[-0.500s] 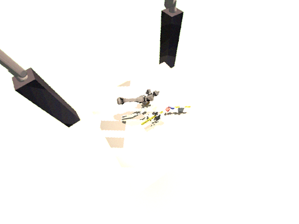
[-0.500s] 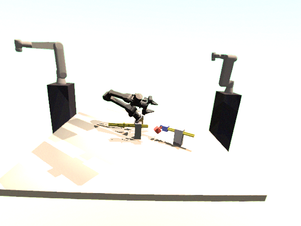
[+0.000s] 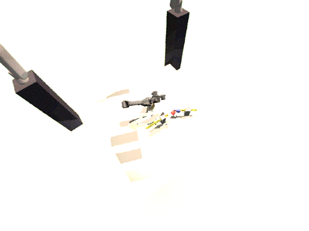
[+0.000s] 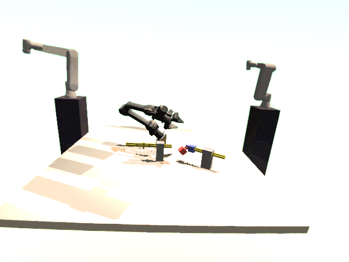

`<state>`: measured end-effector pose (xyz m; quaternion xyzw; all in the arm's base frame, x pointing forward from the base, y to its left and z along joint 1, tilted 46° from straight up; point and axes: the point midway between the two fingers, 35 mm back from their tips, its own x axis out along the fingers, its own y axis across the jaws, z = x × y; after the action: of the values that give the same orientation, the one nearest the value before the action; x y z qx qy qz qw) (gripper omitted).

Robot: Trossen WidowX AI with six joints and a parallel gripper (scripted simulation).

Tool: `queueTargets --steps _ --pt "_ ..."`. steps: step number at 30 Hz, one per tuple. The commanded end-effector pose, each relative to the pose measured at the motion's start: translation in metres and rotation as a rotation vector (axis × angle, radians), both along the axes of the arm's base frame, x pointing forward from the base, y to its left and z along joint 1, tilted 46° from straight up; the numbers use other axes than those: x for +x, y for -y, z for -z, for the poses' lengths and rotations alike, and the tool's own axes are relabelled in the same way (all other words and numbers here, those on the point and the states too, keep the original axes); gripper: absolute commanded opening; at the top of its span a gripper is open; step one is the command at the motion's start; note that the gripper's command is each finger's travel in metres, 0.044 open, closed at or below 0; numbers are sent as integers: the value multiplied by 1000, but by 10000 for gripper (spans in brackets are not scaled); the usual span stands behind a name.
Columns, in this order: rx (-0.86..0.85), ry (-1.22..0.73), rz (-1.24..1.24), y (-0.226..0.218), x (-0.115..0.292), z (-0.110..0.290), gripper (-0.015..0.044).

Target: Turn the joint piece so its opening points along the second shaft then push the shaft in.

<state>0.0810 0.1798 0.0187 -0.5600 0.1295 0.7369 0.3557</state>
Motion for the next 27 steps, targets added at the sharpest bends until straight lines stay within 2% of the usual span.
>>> queueTargets --steps 1,14,27 --pt "-83 -58 108 -1 0 1 440" --pt "-326 -172 463 -6 0 -2 440" --pt "-557 -180 841 -13 -1 -4 440"
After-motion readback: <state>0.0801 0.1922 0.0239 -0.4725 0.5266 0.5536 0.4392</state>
